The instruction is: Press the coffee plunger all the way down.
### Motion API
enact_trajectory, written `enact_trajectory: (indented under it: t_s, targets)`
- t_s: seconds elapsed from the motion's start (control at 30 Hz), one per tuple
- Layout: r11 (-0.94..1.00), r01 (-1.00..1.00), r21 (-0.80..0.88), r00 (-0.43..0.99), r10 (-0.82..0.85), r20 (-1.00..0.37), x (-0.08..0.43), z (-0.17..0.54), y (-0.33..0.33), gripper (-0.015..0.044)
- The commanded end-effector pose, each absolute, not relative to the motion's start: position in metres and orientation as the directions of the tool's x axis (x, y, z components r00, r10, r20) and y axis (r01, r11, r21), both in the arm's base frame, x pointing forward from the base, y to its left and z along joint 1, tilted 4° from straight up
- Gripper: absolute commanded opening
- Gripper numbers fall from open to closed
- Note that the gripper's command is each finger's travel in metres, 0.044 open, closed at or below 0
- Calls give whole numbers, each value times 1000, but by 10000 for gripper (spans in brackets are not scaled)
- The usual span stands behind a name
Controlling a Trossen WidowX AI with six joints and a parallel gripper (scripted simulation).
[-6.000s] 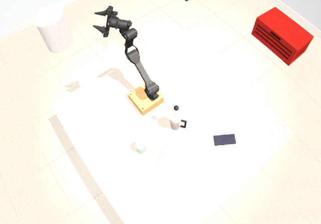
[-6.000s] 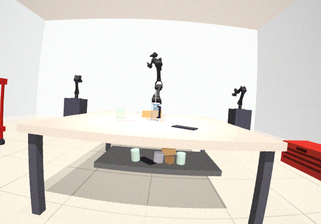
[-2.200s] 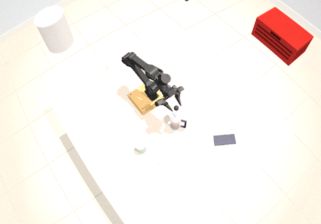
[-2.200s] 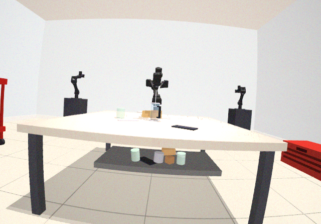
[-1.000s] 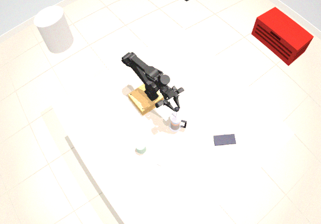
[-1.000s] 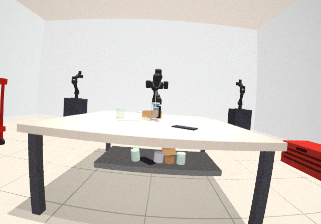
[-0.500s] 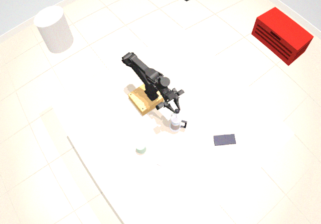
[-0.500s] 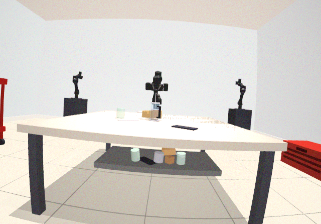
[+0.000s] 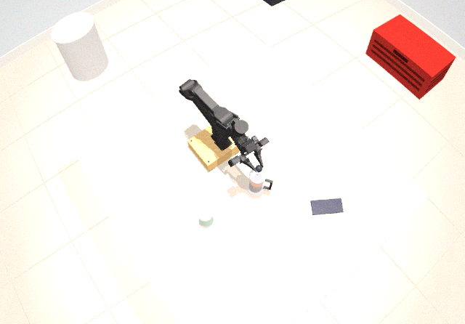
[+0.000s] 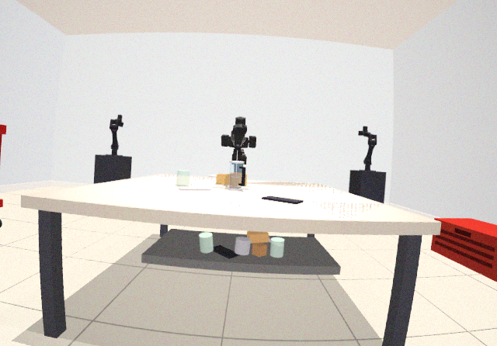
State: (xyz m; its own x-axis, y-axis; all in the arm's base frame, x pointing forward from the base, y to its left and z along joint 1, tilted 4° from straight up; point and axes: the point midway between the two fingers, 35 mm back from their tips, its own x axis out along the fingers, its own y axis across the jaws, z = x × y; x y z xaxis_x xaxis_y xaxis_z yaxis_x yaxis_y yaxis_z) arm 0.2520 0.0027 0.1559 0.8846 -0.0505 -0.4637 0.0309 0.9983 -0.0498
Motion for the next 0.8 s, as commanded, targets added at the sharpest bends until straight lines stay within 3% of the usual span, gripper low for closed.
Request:
enact_trajectory:
  t_s: [0.0, 0.77]
  targets:
    - [998, 25, -59, 848, -52, -527, 247, 124, 1, 125]
    - [998, 25, -59, 849, -53, -526, 262, 116, 0, 125]
